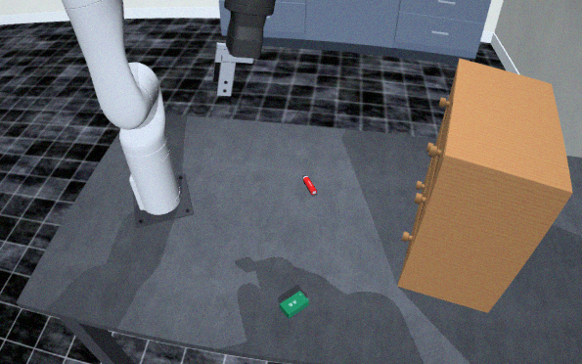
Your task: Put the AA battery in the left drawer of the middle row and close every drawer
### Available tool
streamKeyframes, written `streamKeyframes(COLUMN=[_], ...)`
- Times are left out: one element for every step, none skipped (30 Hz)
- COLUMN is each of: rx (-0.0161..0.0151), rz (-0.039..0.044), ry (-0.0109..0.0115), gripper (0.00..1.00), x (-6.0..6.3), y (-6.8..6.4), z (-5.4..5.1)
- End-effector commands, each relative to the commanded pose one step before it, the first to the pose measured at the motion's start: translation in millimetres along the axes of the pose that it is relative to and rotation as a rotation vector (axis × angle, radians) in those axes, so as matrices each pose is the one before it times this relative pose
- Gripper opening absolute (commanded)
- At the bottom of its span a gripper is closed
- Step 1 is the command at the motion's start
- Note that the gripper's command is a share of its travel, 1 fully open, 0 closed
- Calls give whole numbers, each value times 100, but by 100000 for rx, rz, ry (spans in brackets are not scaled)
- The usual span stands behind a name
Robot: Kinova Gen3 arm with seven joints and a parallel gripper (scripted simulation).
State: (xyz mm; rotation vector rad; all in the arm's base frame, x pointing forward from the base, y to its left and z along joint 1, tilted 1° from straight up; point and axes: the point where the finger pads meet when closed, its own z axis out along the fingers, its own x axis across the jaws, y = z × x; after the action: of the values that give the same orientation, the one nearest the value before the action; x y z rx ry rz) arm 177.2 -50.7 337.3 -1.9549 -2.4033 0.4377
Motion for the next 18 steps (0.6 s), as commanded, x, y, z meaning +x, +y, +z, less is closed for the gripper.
streamKeyframes(rx=[-2859, -1302, -1347, -1368, -1363, 0, 0, -1501, -1062, -1186, -1105, -992, -873, -752, -633, -521, -449, -328], rz=[5063, 2236, 2457, 2605, 2687, 0, 0, 3103, 2522, 2557, 2483, 2366, 2214, 2032, 1824, 1595, 1361, 1103], ry=[1664, 721, 859, 983, 1092, 0, 0, 81, 2303, 1380, 1337, 1334, 1298, 1231, 1135, 1014, 808, 713], gripper=[100, 100, 100, 100, 100, 100, 100, 100, 100, 100, 100, 100, 100, 100, 100, 100, 100, 100], x=[859, 372, 430, 497, 568, 0, 0, 191, 1060, 785, 785, 789, 773, 737, 682, 612, 507, 435], y=[2841, 1053, 1110, 1149, 1167, 0, 0, 1225, 1064, 1078, 1018, 938, 847, 750, 650, 549, 462, 359], z=[-1856, -669, -693, -704, -703, 0, 0, -673, -680, -634, -589, -539, -484, -427, -369, -311, -254, -202])
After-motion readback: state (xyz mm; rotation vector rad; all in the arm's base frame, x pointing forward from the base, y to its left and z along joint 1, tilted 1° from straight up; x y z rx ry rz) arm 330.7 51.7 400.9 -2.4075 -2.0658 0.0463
